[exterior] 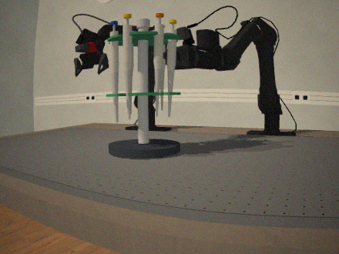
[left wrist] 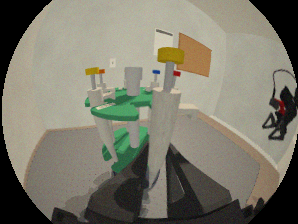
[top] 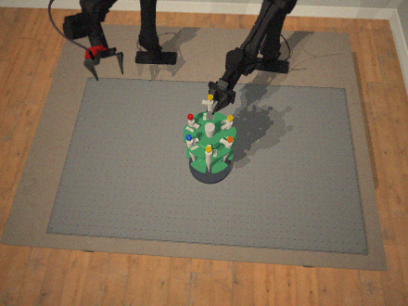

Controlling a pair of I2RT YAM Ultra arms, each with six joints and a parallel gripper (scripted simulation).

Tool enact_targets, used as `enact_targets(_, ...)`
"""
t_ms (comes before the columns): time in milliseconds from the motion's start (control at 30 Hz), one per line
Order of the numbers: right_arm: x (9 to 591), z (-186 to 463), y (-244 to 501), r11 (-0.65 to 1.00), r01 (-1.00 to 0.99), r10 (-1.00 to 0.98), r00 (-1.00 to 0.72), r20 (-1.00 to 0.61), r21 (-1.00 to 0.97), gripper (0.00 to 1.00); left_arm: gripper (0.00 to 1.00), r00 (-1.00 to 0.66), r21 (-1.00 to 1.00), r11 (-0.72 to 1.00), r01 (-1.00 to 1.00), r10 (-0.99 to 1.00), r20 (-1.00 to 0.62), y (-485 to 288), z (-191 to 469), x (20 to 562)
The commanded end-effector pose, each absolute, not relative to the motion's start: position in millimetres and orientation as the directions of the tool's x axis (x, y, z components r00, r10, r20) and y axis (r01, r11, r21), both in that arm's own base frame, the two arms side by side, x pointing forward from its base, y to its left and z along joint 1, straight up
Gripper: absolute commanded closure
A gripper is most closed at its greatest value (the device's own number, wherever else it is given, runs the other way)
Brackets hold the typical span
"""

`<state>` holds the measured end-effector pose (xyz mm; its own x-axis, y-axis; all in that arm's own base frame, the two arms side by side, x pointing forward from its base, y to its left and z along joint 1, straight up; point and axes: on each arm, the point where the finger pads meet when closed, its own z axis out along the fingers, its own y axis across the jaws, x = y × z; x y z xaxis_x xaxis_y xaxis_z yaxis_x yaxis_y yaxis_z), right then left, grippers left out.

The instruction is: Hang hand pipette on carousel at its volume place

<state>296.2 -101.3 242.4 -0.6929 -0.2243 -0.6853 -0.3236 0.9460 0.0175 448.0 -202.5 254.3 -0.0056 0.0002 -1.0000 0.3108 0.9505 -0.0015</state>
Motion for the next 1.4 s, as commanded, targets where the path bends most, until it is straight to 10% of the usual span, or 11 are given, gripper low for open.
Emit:
enact_targets(0, 299.6, 252.9, -103.3, 0.943, -0.333, -0.240, -0.660, -0.712, -0.009, 0.00, 0.88, 0.088, -0.024, 0.952, 0.304, -0.054, -0.995, -196.0, 295.9, 449.1)
enact_targets(1367, 299.6, 252.9, -103.3, 0.943, -0.333, -0.240, -0.660, -0.712, -0.009, 0.00, 0.88, 0.085, -0.024, 0.952, 0.306, -0.052, -0.995, -194.7, 299.2, 447.4)
